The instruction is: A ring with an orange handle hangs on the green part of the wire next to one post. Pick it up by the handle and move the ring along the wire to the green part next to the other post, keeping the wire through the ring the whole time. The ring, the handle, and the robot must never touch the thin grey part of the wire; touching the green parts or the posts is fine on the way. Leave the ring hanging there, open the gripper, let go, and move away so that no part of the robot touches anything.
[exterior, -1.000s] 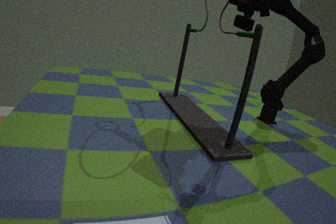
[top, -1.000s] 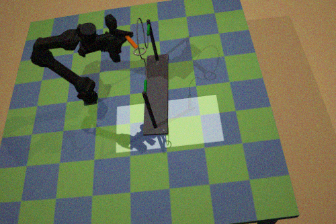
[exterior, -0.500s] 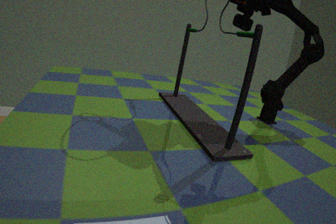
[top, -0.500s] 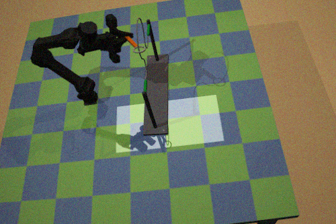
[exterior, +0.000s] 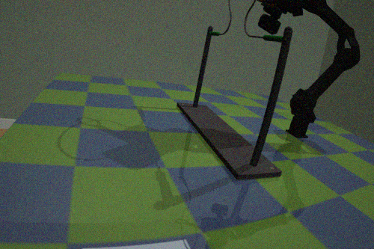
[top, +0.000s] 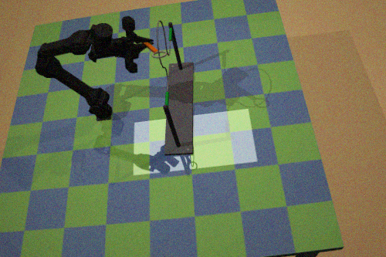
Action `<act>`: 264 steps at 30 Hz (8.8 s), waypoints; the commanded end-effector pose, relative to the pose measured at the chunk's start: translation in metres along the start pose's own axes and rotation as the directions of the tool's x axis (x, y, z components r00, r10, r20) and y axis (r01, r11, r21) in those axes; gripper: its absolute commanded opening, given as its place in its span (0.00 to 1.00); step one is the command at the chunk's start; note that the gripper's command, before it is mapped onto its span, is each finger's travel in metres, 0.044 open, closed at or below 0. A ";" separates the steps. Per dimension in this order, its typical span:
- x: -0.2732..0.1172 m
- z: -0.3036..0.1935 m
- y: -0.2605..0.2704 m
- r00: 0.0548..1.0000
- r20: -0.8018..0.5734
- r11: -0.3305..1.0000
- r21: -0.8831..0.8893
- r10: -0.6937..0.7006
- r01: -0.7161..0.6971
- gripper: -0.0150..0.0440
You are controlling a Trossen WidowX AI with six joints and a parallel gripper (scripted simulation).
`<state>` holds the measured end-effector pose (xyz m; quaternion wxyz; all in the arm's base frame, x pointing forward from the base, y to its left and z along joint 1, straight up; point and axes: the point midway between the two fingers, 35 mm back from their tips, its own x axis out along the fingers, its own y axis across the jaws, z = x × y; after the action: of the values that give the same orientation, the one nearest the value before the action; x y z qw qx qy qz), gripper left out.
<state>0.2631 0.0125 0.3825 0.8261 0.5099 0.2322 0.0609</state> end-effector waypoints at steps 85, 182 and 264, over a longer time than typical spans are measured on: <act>-0.005 0.013 -0.025 0.892 0.282 0.592 -0.671 -0.353 0.446 0.00; -0.024 0.046 -0.029 0.591 0.771 -0.555 -0.608 -0.239 0.568 0.00; -0.035 0.059 -0.006 0.478 0.862 -0.972 0.062 0.166 0.227 0.00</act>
<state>0.2572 -0.0508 0.4128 0.5371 -0.7906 0.1175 -0.2696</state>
